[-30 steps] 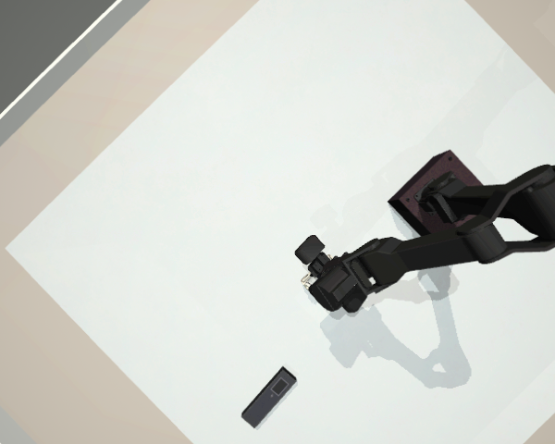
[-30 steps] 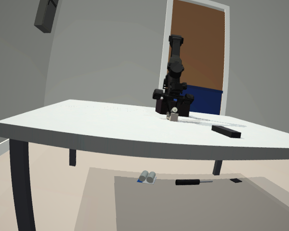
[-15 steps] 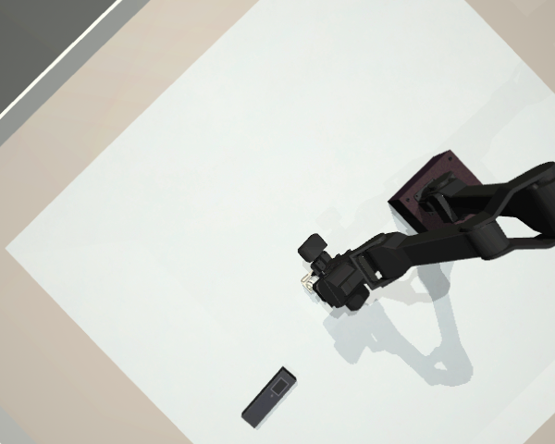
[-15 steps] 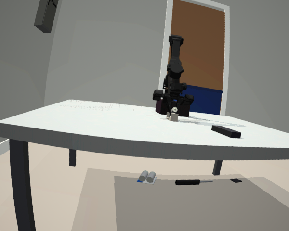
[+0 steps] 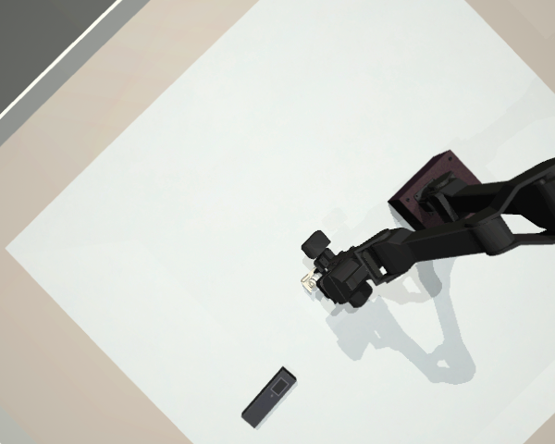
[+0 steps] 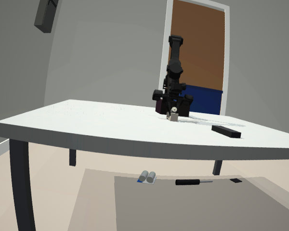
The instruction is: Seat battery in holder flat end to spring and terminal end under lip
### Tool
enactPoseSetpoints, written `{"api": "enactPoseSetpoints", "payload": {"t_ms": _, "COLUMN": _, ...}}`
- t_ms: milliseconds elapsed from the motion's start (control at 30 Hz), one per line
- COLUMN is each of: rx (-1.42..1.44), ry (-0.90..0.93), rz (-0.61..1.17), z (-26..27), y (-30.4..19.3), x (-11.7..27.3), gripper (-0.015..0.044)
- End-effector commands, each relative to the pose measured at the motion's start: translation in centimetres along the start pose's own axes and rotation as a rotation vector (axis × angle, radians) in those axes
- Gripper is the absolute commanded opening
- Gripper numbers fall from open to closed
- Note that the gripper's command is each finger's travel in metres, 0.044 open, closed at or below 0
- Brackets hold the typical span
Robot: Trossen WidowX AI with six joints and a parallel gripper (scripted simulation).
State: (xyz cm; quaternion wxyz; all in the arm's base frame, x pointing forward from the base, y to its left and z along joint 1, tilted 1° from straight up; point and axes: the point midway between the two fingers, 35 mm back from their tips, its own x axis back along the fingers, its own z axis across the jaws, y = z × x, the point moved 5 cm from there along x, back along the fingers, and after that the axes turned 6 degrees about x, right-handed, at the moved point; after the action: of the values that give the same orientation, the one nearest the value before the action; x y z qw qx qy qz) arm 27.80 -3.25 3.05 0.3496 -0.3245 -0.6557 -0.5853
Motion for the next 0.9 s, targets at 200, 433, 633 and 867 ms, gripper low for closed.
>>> {"api": "enactPoseSetpoints", "payload": {"t_ms": 200, "rx": -0.001, "ry": 0.000, "rz": 0.015, "z": 0.14, "y": -0.99, "x": 0.28, "gripper": 0.0078}}
{"api": "enactPoseSetpoints", "payload": {"t_ms": 433, "rx": -0.001, "ry": 0.001, "rz": 0.021, "z": 0.16, "y": -1.18, "x": 0.40, "gripper": 0.0078}}
{"api": "enactPoseSetpoints", "payload": {"t_ms": 633, "rx": -0.001, "ry": 0.002, "rz": 0.026, "z": 0.15, "y": -1.19, "x": 0.39, "gripper": 0.0078}}
{"api": "enactPoseSetpoints", "payload": {"t_ms": 867, "rx": -0.001, "ry": 0.002, "rz": 0.027, "z": 0.15, "y": -1.21, "x": 0.38, "gripper": 0.0078}}
